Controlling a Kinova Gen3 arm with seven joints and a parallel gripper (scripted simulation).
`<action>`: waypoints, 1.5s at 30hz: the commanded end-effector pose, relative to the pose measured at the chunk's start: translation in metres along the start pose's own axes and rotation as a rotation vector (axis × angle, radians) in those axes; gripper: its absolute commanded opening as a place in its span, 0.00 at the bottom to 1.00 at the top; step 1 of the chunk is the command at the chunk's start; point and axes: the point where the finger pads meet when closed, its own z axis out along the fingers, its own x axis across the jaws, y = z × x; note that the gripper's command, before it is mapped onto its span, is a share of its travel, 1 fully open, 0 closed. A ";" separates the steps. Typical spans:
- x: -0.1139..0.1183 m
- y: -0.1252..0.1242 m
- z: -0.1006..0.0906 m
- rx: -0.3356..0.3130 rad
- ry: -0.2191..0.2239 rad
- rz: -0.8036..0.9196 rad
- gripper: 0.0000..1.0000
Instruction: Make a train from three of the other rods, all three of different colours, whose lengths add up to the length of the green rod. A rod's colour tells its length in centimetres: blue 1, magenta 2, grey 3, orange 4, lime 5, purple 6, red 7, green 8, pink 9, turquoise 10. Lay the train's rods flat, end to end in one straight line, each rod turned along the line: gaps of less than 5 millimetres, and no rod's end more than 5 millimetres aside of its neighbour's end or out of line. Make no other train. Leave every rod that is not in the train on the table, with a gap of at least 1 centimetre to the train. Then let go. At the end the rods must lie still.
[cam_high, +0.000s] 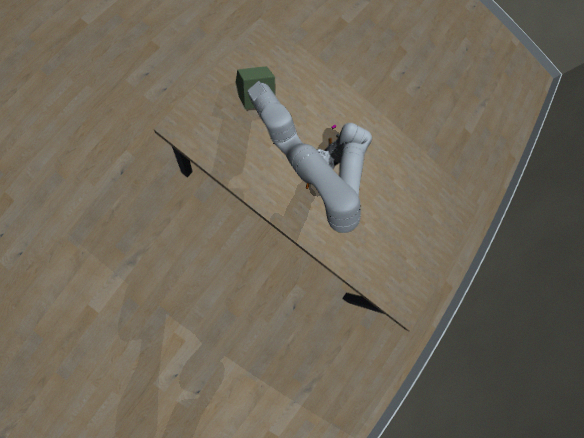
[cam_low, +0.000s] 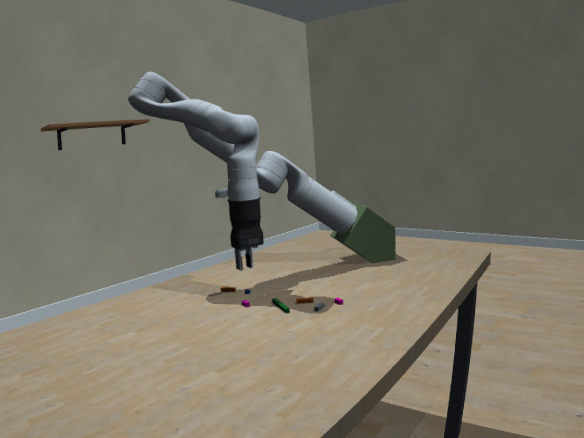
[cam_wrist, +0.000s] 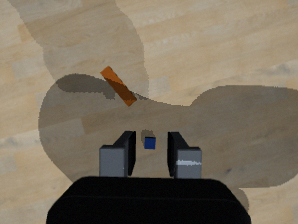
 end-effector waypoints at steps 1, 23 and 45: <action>-0.002 0.006 -0.010 -0.023 -0.005 0.004 0.54; -0.002 0.005 -0.025 -0.023 -0.005 0.004 1.00; -0.001 0.011 -0.026 -0.023 -0.003 0.039 1.00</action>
